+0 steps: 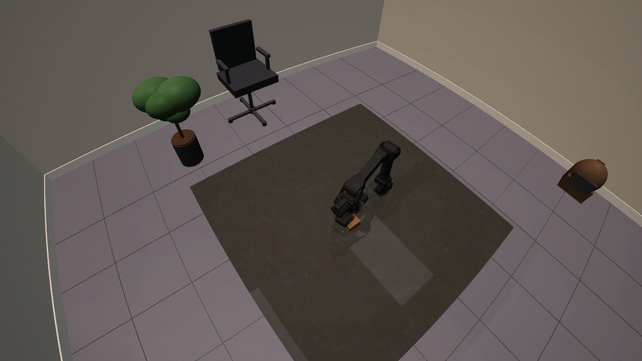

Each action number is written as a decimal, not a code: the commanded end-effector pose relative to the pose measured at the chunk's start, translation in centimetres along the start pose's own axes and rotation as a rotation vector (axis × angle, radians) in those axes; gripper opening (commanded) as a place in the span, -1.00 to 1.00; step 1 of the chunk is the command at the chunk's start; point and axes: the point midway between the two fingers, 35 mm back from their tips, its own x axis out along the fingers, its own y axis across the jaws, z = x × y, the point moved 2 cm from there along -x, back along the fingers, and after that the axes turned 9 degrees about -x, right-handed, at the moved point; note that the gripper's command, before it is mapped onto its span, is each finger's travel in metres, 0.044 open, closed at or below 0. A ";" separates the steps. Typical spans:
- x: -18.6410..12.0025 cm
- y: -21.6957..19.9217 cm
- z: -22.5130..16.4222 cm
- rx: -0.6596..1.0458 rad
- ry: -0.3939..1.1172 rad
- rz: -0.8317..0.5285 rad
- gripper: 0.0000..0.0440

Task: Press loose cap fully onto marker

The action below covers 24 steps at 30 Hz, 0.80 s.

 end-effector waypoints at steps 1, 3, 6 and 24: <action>1.4 -1.1 -0.2 -0.006 0.018 -0.062 -0.64; 1.4 -1.0 -0.1 -0.011 0.013 -0.059 -0.63; 1.5 -0.9 0.0 -0.017 0.006 -0.055 -0.61; 2.0 -0.6 0.9 -0.050 -0.037 -0.034 -0.49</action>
